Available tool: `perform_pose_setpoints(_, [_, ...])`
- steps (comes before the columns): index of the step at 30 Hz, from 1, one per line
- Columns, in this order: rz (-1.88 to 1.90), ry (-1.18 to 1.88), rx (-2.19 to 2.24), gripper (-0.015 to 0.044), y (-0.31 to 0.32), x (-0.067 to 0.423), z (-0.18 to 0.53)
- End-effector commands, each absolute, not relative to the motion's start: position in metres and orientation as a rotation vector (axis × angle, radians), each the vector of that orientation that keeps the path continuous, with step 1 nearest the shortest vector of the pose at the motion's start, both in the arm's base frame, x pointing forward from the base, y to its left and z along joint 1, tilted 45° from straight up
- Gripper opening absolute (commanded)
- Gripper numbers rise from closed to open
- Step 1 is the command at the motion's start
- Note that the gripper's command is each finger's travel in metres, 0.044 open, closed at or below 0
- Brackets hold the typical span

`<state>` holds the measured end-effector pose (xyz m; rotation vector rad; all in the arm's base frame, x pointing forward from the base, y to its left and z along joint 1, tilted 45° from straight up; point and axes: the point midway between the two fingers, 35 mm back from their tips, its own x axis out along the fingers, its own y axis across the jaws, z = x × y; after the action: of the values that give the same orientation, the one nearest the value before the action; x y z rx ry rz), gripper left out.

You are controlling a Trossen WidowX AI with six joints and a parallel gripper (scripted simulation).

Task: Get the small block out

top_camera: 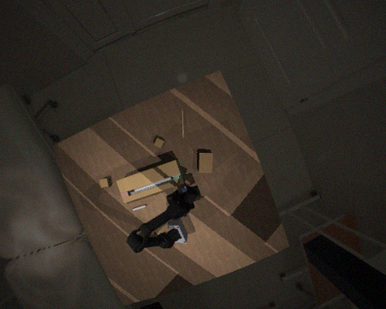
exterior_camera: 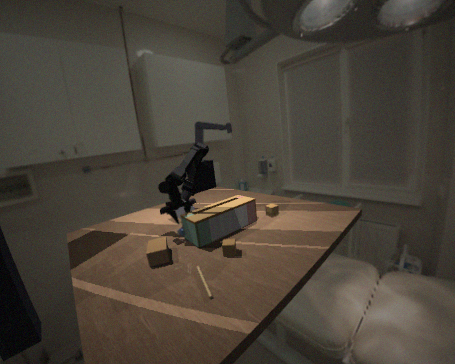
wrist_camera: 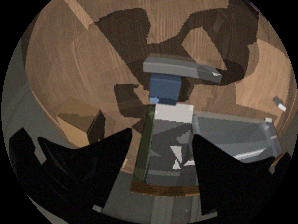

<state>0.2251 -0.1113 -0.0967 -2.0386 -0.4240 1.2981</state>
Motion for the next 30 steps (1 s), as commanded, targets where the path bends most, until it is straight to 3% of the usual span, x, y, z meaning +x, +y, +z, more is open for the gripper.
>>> perform_pose_setpoints(1, [1.289,-0.422,-2.028,0.0285,-0.104,0.224,-0.101])
perform_pose_setpoints(30, [1.291,-0.424,-2.027,0.0285,-0.078,0.226,-0.135])
